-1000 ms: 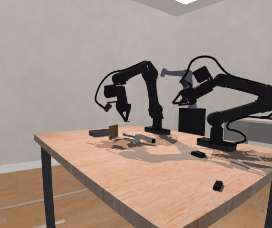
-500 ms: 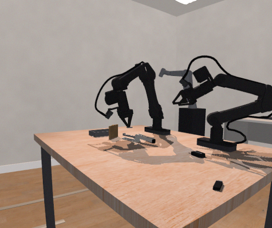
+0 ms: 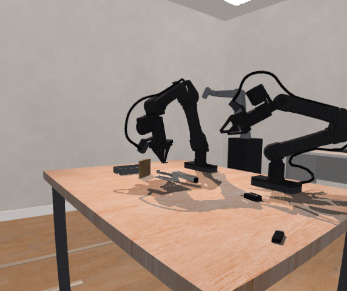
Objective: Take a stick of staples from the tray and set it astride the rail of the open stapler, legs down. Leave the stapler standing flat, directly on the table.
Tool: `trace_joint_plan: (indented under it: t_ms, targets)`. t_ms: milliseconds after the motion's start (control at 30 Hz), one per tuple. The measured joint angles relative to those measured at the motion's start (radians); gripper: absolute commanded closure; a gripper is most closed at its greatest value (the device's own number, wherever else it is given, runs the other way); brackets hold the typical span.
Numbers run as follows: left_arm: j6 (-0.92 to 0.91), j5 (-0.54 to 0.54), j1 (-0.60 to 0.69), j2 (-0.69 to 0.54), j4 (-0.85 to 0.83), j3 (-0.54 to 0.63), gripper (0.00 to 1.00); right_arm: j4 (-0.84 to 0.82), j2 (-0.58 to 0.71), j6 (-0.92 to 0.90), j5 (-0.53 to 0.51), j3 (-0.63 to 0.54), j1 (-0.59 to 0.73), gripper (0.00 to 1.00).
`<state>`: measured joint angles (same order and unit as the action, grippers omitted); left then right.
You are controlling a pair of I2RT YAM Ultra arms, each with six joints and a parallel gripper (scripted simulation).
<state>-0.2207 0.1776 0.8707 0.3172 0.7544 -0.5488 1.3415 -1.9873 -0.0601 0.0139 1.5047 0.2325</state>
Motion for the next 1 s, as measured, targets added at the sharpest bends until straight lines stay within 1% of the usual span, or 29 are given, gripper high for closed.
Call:
trace_joint_plan:
  t_ms: [367,533,700,1000]
  targets:
    - [0.0,0.0,0.0,0.0,0.0,0.0,0.0,-0.006,-0.003,0.392,-0.105,0.005,0.066,0.96]
    - [0.0,0.0,0.0,0.0,0.0,0.0,0.0,-0.023,-0.003,0.542,-0.142,0.0,0.08,0.96]
    - [0.0,0.0,0.0,0.0,0.0,0.0,0.0,-0.054,0.007,0.723,-0.184,-0.037,0.106,0.96]
    - [0.0,0.0,0.0,0.0,0.0,0.0,0.0,-0.122,0.071,1.043,-0.243,-0.108,0.14,0.96]
